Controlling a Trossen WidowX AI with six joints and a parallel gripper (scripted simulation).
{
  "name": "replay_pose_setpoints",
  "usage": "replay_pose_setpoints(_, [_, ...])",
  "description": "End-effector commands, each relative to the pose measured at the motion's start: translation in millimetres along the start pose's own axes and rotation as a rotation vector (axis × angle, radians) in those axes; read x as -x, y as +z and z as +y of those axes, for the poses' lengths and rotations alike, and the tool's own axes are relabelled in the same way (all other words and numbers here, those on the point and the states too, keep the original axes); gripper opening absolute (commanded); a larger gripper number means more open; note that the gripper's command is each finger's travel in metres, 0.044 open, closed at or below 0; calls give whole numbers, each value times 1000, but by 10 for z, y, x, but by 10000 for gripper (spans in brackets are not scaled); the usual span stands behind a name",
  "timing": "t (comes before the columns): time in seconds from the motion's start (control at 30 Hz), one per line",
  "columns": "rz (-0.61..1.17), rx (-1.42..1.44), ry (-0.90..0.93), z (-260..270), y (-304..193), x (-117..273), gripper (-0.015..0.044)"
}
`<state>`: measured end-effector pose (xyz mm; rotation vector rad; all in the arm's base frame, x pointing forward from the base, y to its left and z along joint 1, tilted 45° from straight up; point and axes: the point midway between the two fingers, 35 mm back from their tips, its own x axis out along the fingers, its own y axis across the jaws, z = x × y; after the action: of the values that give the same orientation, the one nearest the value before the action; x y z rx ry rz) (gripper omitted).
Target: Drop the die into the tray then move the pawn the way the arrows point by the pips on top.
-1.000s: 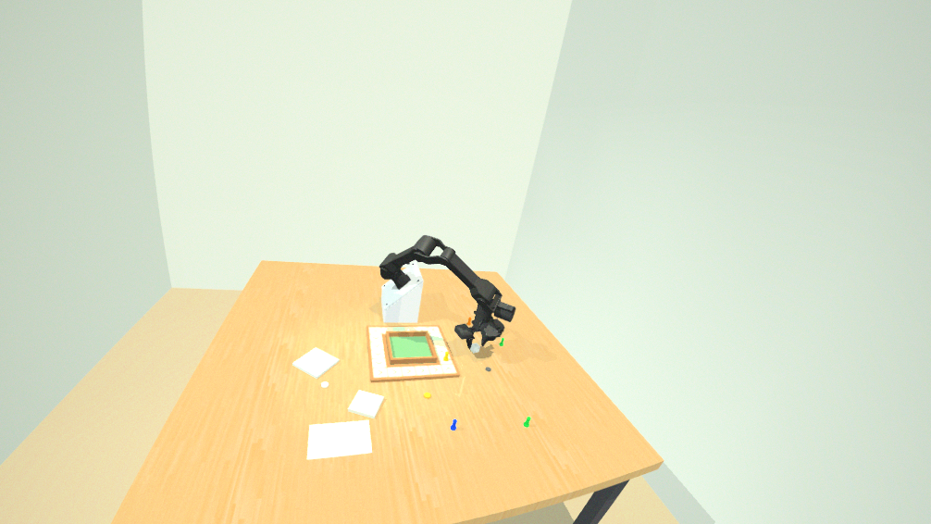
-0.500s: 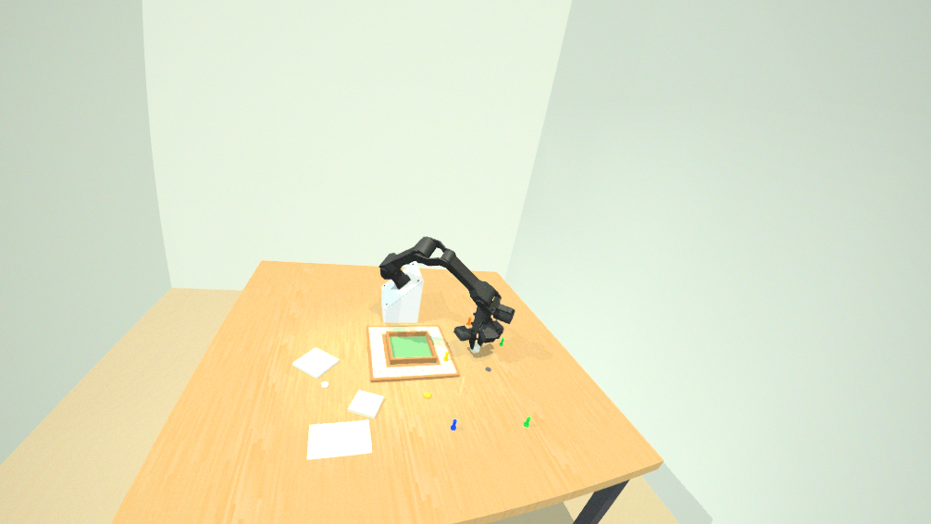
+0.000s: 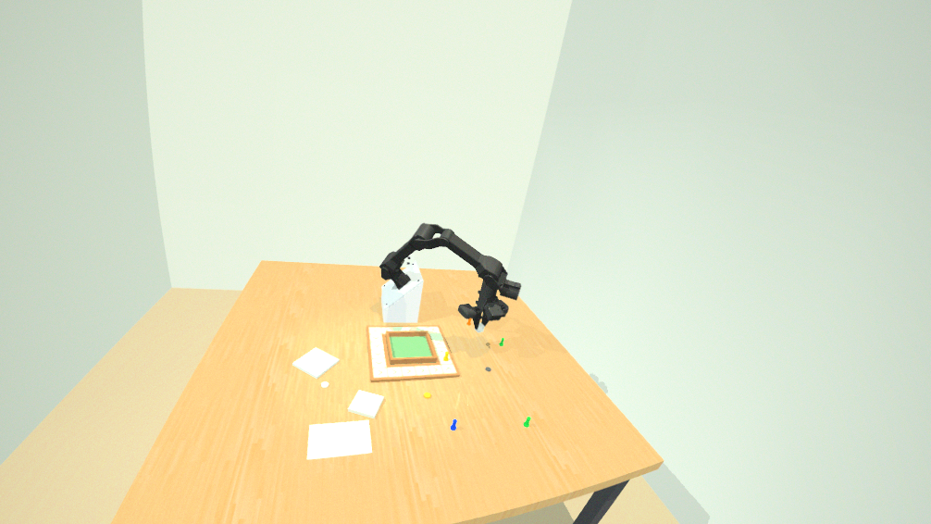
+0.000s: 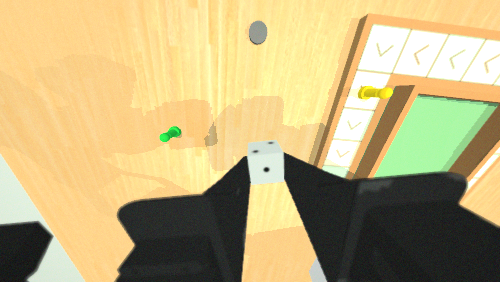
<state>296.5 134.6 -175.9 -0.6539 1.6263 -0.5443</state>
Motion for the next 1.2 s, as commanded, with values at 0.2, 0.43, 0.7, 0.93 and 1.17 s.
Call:
replay_pose_setpoints(0.2, [-6,31,10,-77,-37,363,0])
replay_pose_setpoints(0.43, [-10,208,18,-407,17,355,0])
replay_pose_setpoints(0.7, [-16,408,22,-787,35,322,0])
replay_pose_setpoints(0.93, [-20,583,21,-1116,11,275,0])
replay_pose_setpoints(1.17, [-21,756,17,-1435,-51,213,0])
